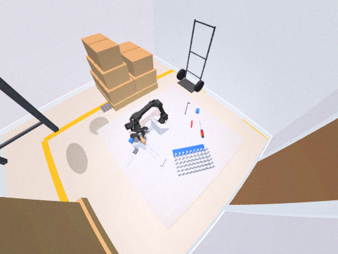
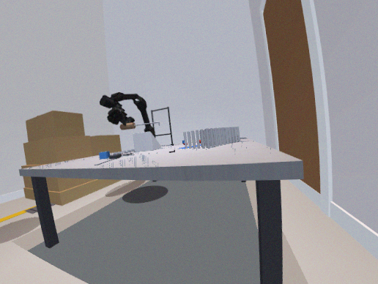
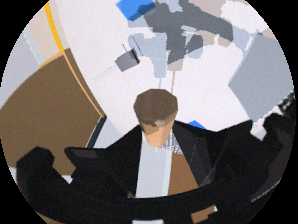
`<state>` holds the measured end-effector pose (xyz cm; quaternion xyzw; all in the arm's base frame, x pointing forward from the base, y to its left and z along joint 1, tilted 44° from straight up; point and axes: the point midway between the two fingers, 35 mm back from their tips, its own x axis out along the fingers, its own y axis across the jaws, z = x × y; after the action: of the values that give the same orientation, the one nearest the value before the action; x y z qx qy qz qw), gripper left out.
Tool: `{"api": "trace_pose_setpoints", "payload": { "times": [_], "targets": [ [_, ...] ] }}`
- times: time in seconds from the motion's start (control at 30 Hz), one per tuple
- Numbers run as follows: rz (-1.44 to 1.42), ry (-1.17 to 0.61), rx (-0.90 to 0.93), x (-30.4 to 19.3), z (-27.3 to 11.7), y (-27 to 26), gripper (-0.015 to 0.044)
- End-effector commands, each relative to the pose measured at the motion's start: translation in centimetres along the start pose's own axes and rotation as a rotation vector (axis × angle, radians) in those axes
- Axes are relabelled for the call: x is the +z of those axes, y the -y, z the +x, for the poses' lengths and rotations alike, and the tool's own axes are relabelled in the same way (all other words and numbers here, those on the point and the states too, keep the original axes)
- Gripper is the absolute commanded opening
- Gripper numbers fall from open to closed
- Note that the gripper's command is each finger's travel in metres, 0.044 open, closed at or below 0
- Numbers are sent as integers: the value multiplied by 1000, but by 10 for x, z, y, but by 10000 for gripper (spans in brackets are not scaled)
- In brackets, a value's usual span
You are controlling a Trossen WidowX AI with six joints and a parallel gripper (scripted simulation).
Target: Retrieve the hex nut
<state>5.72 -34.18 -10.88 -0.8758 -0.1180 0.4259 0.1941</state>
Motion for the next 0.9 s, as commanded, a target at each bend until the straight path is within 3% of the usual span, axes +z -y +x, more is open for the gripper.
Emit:
{"api": "trace_pose_setpoints", "payload": {
  "times": [0.0,0.87],
  "targets": [
    [12,-11,12,-2,-3,-4,0],
    [11,-11,12,13,19,-2,0]
  ]
}}
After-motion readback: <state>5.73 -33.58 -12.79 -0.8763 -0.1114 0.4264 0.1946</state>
